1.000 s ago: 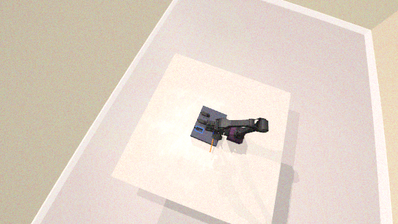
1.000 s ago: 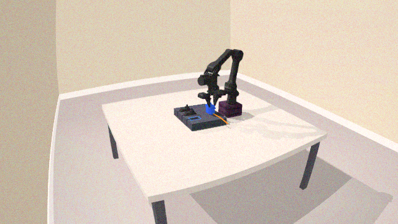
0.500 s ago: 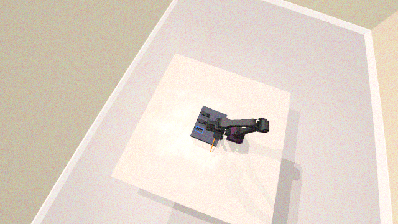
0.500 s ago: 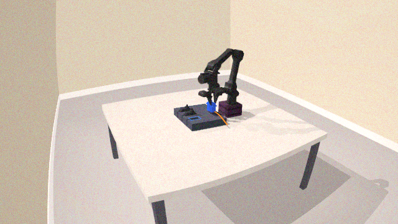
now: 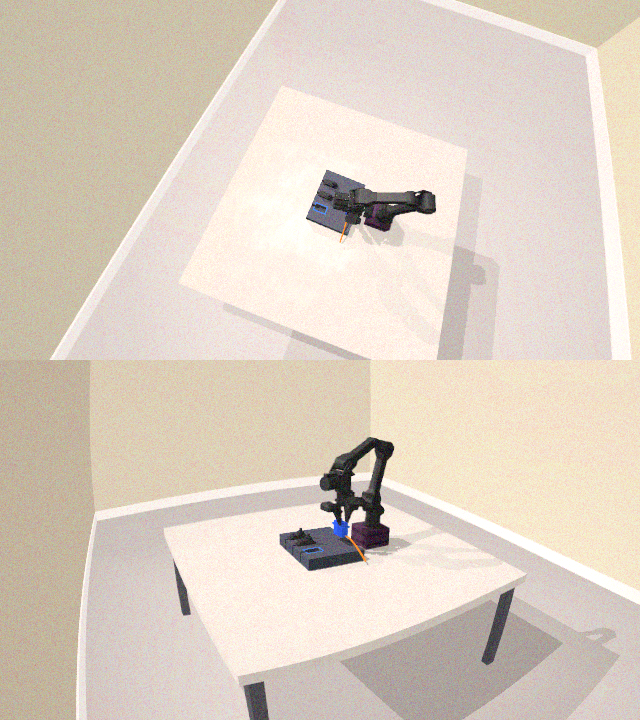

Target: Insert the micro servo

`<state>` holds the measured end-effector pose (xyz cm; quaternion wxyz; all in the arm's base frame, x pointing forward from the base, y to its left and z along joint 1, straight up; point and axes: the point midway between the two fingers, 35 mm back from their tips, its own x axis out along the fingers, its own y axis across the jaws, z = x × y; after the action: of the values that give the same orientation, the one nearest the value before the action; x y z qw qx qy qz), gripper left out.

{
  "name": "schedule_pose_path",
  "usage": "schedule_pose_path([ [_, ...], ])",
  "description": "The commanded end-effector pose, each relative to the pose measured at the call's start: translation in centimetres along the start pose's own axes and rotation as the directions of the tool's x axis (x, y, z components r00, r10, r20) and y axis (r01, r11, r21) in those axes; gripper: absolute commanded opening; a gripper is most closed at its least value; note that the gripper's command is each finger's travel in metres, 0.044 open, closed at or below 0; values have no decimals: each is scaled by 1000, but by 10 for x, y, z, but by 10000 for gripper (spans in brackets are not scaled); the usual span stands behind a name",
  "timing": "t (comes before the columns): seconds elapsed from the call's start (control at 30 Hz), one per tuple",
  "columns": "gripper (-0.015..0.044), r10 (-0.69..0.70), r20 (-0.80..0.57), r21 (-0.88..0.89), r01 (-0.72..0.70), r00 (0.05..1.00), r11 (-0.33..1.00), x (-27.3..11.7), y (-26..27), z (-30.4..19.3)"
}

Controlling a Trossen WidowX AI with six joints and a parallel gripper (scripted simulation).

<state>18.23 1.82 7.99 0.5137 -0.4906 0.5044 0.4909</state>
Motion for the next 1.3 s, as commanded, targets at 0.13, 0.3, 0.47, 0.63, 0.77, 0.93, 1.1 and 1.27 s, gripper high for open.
schedule_pose_path([
  [0.13, 0, -12, -2, -3, 12, 1000, 1000, -2, -23, 1],
  [0.3, 0, -13, -2, -3, 13, 1000, 1000, -3, -44, 2],
  [0.47, 0, -14, -2, -3, 14, 1000, 1000, -3, -50, 3],
  [0.63, 0, -14, -1, -3, 14, 1000, 1000, -3, -51, 14],
  [0.77, 0, -14, 0, -3, 14, 1000, 1000, -3, -52, 24],
  [0.93, 0, -14, 0, 81, 14, 1000, 997, -3, -52, 24],
  [1.1, 0, -14, 0, 249, 13, 1000, 968, -3, -52, 24],
  [1.27, 0, -14, 0, 413, 13, 1000, 911, -3, -52, 24],
])
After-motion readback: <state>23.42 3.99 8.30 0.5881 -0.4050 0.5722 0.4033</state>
